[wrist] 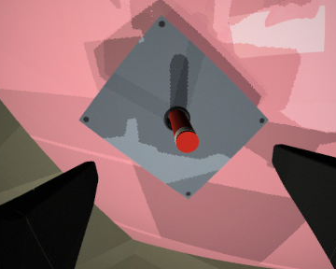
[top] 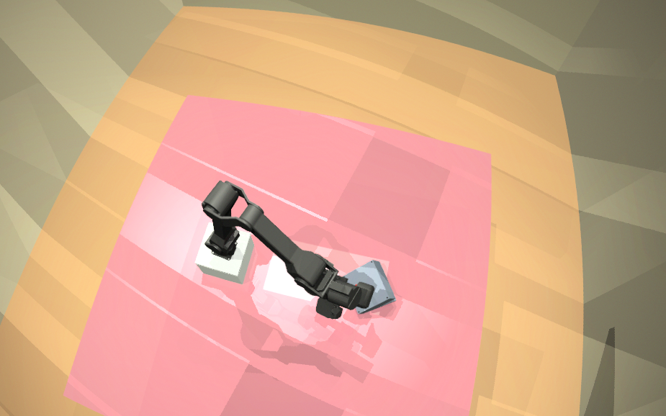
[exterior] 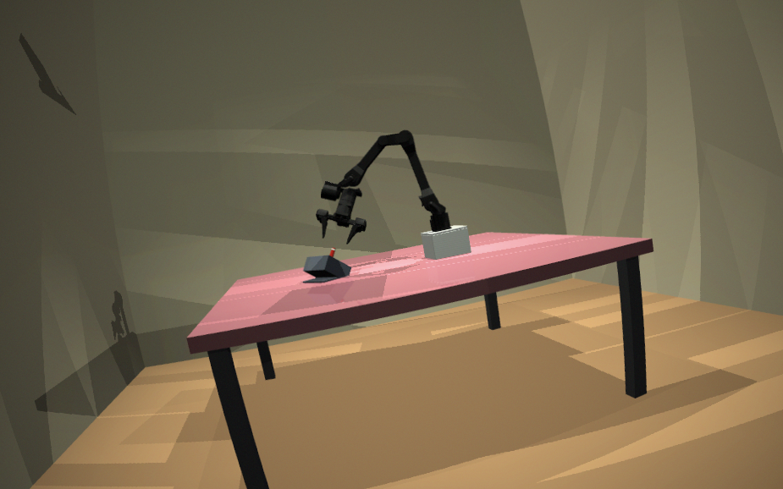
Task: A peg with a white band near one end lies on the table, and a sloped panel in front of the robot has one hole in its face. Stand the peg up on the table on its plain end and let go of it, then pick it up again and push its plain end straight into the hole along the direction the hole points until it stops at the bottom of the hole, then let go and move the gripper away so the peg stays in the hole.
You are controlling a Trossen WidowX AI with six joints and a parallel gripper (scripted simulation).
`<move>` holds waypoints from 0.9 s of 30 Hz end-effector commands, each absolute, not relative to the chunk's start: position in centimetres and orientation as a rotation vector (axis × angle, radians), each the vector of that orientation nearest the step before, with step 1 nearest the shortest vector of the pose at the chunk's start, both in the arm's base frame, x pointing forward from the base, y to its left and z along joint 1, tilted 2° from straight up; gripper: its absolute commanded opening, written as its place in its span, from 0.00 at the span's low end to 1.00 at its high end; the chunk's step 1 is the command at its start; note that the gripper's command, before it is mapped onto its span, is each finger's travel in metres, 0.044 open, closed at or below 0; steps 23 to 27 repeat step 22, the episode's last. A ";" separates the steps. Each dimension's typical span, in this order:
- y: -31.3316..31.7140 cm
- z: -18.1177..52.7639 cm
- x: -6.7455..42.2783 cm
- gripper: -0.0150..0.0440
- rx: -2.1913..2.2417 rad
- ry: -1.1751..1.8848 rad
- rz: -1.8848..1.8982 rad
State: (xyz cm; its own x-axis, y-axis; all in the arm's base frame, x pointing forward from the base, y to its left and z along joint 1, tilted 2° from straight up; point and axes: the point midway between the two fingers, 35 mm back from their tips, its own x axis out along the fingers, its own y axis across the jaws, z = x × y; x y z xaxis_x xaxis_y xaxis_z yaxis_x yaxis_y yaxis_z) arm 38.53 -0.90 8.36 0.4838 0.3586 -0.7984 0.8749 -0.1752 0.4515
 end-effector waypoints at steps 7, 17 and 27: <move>-1.6 9.8 37.7 1.00 1.750 1.047 -0.651; -2.2 11.0 36.7 1.00 1.750 1.046 -0.652; -2.4 11.3 36.6 1.00 1.750 1.046 -0.653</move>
